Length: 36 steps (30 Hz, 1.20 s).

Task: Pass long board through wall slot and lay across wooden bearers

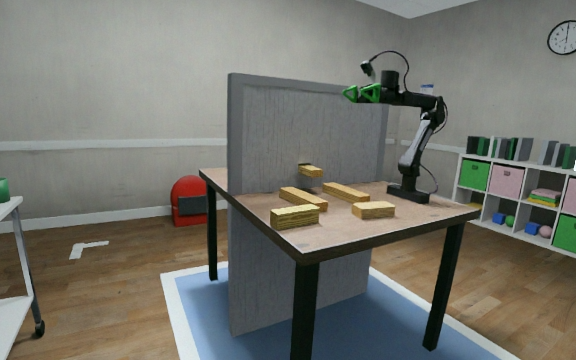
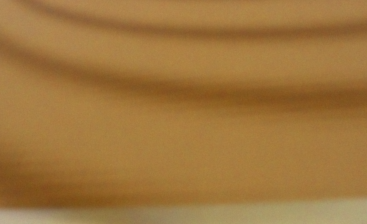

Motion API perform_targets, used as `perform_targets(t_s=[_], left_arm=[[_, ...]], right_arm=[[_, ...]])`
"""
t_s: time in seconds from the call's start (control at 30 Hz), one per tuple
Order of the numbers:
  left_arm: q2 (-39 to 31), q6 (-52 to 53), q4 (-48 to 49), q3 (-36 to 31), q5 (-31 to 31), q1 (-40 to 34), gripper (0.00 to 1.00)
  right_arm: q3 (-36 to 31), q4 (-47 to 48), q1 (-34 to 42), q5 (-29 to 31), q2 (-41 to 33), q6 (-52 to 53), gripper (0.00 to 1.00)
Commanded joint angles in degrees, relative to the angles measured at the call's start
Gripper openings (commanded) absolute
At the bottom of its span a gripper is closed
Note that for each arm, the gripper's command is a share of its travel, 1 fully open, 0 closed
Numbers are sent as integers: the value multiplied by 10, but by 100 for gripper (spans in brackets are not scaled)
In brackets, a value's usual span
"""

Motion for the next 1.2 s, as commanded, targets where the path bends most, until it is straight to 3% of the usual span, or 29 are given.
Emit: perform_targets(t_s=[0.0,0.33,0.5,0.73,0.87,1.17], left_arm=[[-6,-4,11,25,-2,3,100],[-6,-4,11,25,-2,3,100],[-6,-4,11,25,-2,3,100],[-6,-4,11,25,-2,3,100],[-6,-4,11,25,-2,3,100],[-6,-4,11,25,-2,3,100]], right_arm=[[11,20,8,-15,-24,6,0],[24,26,-3,-15,-24,-2,0],[-12,29,8,-15,-20,6,0],[6,29,8,-15,-23,7,0],[24,-16,6,-16,-17,-6,0],[28,3,2,-15,-17,-8,0]])
